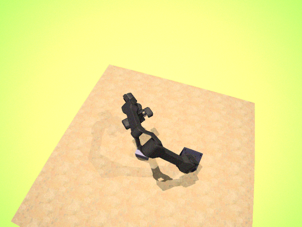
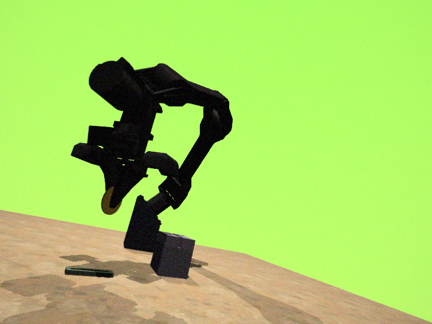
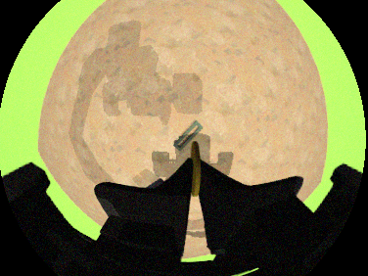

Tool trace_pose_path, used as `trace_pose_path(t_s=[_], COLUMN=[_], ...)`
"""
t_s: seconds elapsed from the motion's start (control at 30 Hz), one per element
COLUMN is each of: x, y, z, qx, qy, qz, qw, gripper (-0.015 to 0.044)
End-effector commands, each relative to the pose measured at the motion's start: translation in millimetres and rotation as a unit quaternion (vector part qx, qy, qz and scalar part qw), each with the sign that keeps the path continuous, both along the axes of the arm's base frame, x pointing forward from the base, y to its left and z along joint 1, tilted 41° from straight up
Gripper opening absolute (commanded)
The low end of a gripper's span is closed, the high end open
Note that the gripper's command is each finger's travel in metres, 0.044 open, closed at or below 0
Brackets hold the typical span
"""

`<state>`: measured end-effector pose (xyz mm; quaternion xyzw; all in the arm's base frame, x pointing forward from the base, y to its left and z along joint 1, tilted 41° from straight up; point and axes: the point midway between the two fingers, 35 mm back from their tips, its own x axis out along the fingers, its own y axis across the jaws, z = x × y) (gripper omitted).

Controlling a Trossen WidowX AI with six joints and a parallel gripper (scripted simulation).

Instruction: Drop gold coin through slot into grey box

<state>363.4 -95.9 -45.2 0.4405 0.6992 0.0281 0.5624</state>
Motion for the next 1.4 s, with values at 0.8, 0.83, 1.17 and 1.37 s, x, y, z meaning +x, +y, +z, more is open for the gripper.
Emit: trace_pose_path(t_s=[0.8,0.83,1.17,1.37], x=[-3.1,-3.4,-11.6,-17.9], y=[-1.0,-0.2,16.3,25.4], z=[2.3,3.3,21.0,29.9], qx=[-0.009,-0.009,-0.009,-0.008], qy=[-0.220,-0.220,-0.218,-0.211], qz=[0.261,0.261,0.259,0.253], qw=[0.940,0.940,0.941,0.944], gripper=[0.0000,0.0000,0.0000,0.0000])
